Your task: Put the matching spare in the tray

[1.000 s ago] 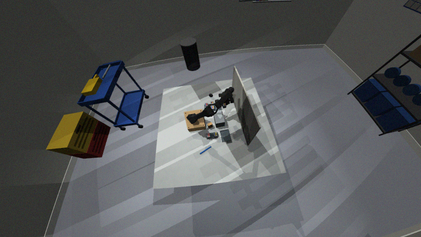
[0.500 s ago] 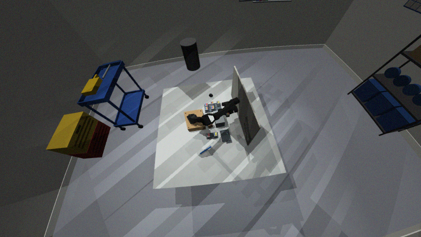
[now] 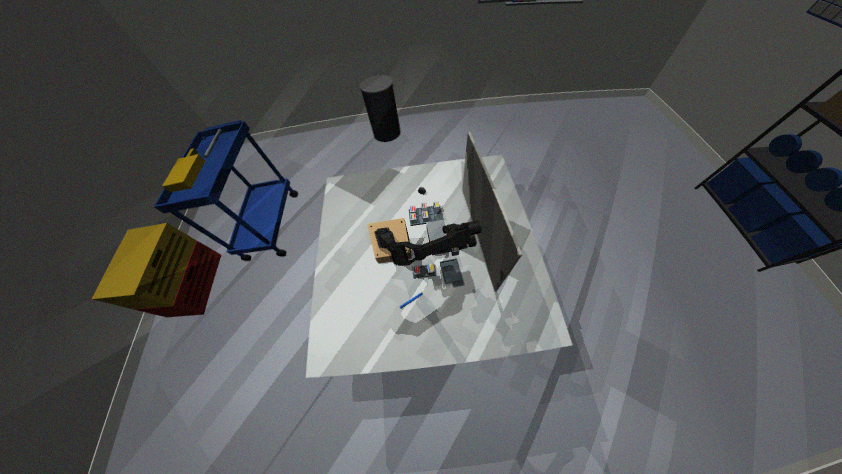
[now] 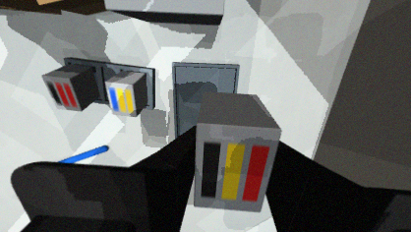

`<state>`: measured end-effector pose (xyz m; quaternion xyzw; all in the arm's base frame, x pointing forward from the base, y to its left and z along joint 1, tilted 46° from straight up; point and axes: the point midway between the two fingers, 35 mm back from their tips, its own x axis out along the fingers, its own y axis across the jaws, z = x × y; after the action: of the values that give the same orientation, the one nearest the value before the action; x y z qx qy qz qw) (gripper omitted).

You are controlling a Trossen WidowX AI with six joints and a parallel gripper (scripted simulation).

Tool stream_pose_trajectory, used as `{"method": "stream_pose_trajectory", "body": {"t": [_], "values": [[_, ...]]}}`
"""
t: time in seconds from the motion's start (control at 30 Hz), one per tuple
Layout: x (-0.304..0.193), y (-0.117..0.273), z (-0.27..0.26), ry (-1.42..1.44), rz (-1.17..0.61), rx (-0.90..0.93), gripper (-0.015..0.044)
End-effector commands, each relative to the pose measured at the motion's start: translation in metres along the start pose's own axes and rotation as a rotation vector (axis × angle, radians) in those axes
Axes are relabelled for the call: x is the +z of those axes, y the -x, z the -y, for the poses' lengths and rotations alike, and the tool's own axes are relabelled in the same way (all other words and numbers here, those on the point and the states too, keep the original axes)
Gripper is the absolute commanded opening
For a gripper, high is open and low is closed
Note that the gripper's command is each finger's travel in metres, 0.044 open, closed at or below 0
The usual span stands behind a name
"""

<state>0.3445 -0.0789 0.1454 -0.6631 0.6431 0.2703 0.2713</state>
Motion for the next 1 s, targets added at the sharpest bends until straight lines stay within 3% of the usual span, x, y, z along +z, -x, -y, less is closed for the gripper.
{"method": "stream_pose_trajectory", "body": {"t": [0.0, 0.97], "values": [[-0.03, 0.0, -0.015, 0.008, -0.02, 0.006, 0.0], [-0.039, -0.022, -0.016, 0.007, -0.021, 0.009, 0.0]]}}
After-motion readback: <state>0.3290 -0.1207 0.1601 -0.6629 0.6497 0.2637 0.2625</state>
